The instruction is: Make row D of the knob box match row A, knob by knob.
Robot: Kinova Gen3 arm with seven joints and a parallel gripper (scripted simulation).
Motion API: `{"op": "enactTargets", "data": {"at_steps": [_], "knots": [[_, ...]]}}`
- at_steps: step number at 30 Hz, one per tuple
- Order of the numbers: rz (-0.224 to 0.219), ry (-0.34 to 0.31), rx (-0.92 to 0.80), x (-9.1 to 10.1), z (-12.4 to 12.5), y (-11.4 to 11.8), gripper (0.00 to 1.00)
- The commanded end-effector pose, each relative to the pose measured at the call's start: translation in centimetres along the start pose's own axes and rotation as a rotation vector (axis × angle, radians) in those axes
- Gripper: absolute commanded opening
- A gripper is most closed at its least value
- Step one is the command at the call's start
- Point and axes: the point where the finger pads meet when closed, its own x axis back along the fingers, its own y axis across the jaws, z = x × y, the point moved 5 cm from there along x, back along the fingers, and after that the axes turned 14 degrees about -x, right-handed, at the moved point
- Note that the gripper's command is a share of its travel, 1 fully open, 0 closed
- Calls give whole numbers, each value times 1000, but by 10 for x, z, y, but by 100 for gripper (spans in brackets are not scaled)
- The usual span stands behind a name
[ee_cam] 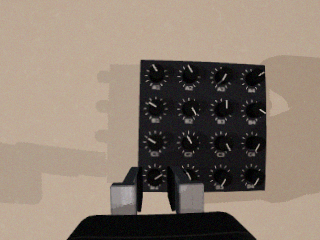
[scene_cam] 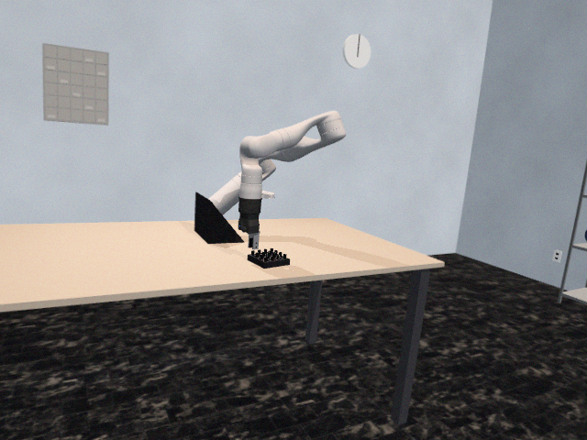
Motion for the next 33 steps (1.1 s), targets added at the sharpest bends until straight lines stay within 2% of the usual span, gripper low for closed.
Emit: {"op": "enactTargets", "data": {"at_steps": [1,20,33], "knots": [[-6,-5,4,-1,-1,3,46],[-6,-5,4,-2,-1,3,46],[-4,-3,1,-9,-1,1,46]]}}
